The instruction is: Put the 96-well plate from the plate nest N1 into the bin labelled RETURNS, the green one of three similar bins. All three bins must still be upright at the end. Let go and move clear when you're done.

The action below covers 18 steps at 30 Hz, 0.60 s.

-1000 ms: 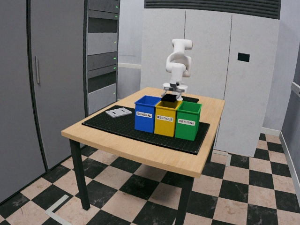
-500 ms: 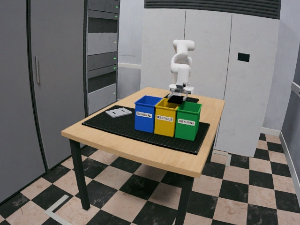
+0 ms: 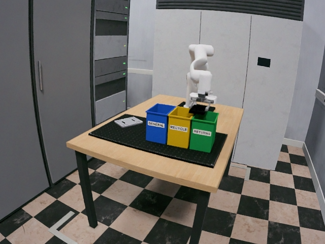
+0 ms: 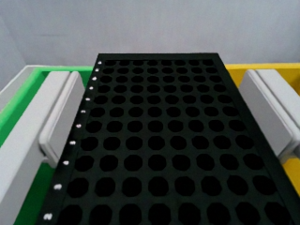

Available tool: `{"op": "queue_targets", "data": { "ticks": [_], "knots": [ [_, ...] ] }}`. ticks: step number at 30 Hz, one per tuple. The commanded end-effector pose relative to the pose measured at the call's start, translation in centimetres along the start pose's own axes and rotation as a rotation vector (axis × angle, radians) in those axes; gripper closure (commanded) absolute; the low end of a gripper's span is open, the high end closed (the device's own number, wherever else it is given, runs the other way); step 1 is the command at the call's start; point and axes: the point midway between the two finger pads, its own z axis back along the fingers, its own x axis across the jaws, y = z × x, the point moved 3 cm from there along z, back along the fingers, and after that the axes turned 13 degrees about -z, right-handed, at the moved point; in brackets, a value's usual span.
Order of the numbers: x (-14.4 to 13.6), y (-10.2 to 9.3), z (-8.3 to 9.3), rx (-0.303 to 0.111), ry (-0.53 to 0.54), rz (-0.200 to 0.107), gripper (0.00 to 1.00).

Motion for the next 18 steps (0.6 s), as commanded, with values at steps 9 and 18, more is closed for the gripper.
{"op": "queue_targets", "data": {
  "ticks": [9, 18],
  "knots": [
    [3.4, 0.6, -0.9, -0.005, 0.000, 0.001, 1.00],
    [4.8, 0.9, -1.2, -0.005, 0.000, 0.000, 1.00]
  ]
}}
